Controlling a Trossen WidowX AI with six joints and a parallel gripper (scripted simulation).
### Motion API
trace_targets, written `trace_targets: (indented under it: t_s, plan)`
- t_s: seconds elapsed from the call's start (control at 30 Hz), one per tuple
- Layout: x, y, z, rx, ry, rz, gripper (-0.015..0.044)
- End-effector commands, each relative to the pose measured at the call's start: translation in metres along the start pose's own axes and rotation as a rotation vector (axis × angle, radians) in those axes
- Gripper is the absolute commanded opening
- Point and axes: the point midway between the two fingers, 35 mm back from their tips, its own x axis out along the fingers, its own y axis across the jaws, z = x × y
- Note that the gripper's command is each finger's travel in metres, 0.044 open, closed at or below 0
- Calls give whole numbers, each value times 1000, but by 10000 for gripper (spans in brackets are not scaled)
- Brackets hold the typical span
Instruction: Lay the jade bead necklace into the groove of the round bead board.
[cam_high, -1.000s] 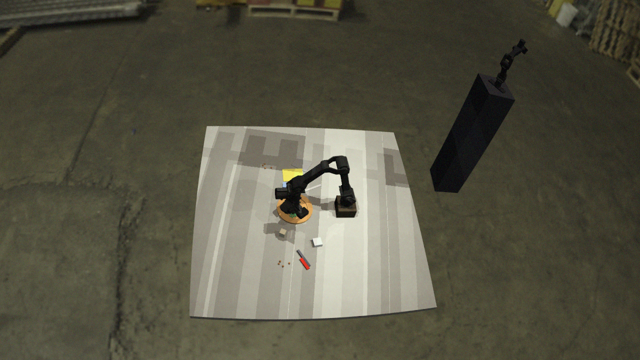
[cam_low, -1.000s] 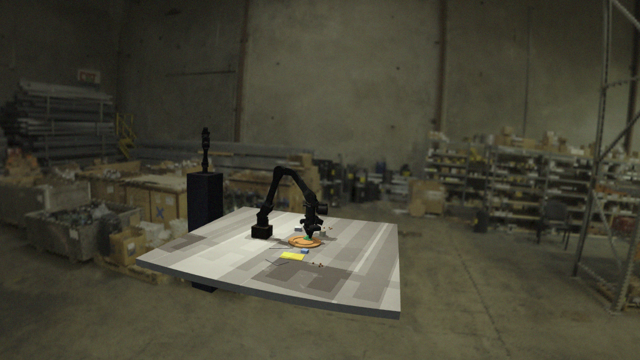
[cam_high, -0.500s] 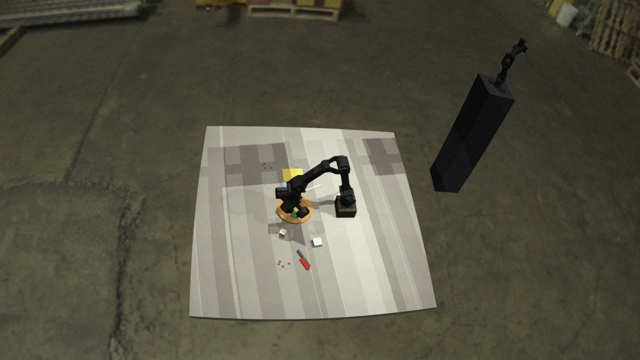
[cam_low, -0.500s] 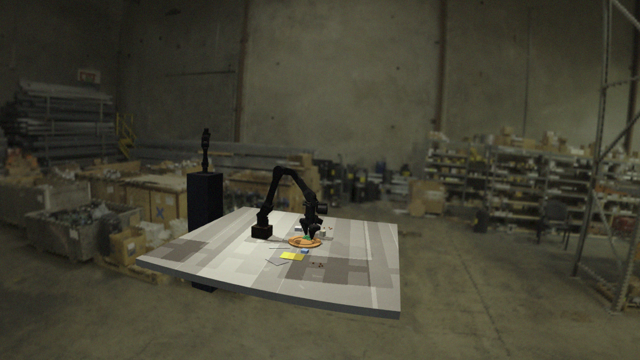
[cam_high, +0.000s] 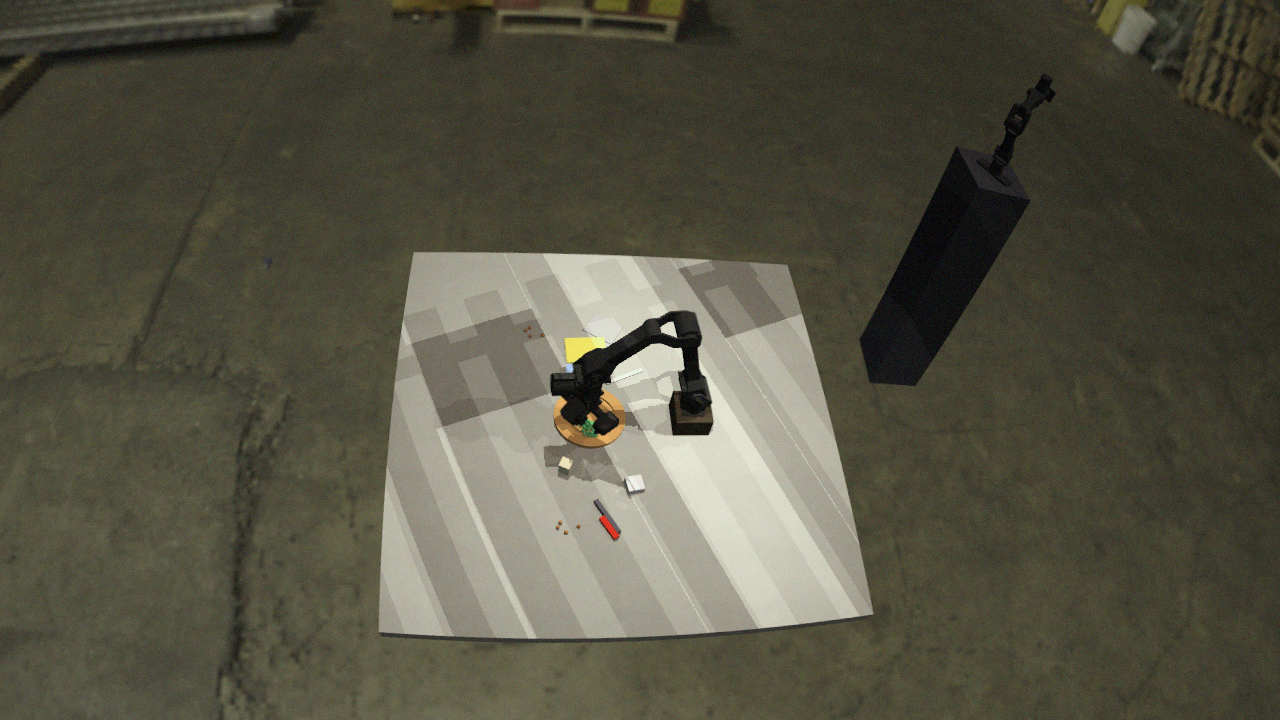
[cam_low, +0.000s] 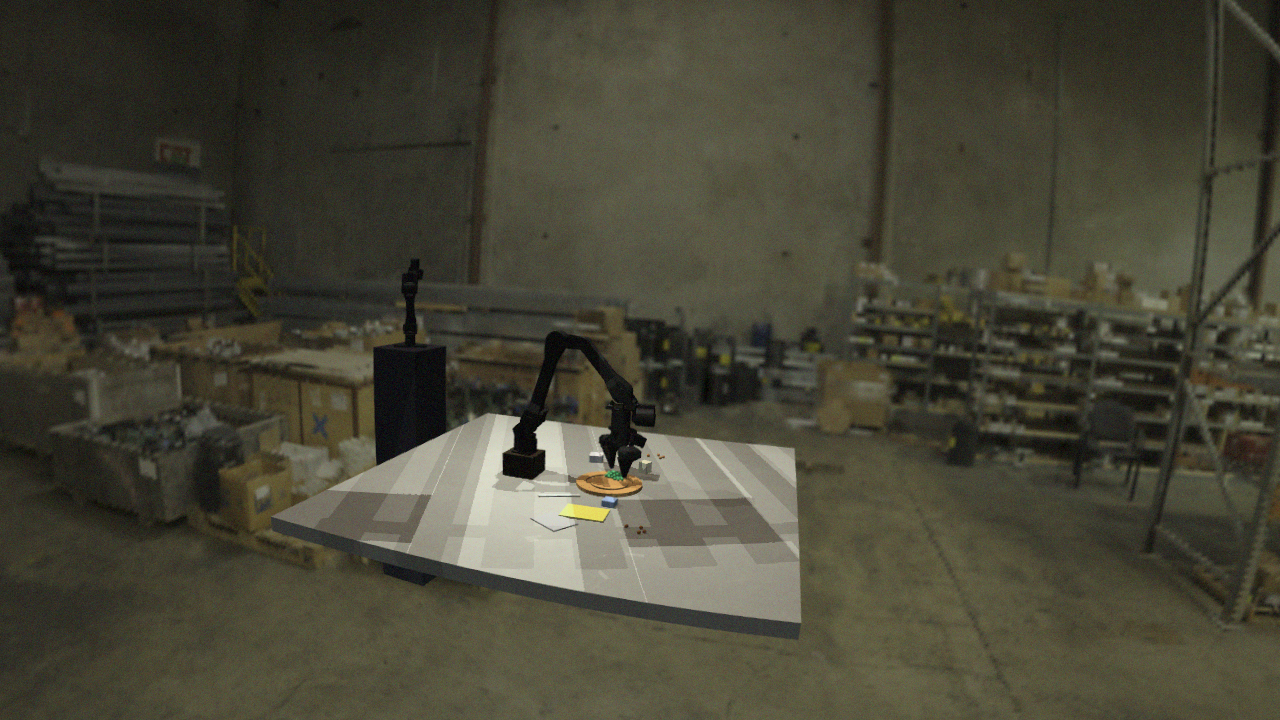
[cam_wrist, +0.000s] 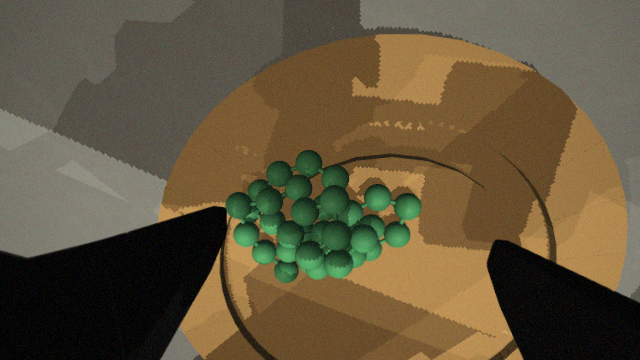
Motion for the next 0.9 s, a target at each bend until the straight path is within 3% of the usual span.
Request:
trace_targets:
  t_s: [0.0,0.73,0.87]
  plan:
    - [-1,0,1,-3,-3,2,440]
    - [-1,0,1,-3,-3,2,440]
    - [-9,6,-1,209,-2,3,335]
